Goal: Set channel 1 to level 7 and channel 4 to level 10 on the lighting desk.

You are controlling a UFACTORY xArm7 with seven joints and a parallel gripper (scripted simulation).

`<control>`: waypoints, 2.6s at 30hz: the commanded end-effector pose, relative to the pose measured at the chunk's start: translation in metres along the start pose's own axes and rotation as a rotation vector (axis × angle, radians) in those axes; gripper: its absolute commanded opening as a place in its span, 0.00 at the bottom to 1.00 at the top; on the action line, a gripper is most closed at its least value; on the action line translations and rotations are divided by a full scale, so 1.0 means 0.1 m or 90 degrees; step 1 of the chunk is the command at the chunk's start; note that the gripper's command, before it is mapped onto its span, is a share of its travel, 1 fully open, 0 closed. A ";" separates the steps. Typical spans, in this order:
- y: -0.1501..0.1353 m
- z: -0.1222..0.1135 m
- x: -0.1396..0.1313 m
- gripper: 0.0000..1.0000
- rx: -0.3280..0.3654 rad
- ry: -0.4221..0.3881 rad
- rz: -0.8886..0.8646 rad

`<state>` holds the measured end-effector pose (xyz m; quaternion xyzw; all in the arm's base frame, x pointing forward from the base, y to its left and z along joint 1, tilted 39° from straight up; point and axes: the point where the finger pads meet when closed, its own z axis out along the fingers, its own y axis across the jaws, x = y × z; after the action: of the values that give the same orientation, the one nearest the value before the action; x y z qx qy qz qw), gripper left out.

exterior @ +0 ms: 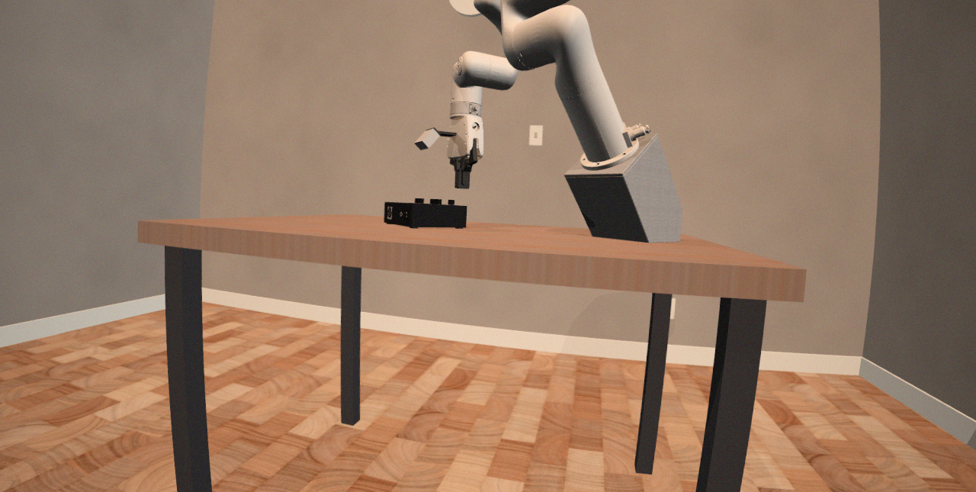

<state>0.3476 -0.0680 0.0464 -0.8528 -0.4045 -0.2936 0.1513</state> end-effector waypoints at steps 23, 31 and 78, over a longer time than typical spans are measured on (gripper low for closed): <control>0.02 0.15 0.00 0.00 -0.002 0.001 0.000; 0.03 0.19 0.00 0.00 -0.002 0.001 0.000; 0.03 0.24 0.00 0.00 -0.002 0.001 0.000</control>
<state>0.3584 -0.0571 0.0270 -0.8525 -0.4047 -0.2943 0.1510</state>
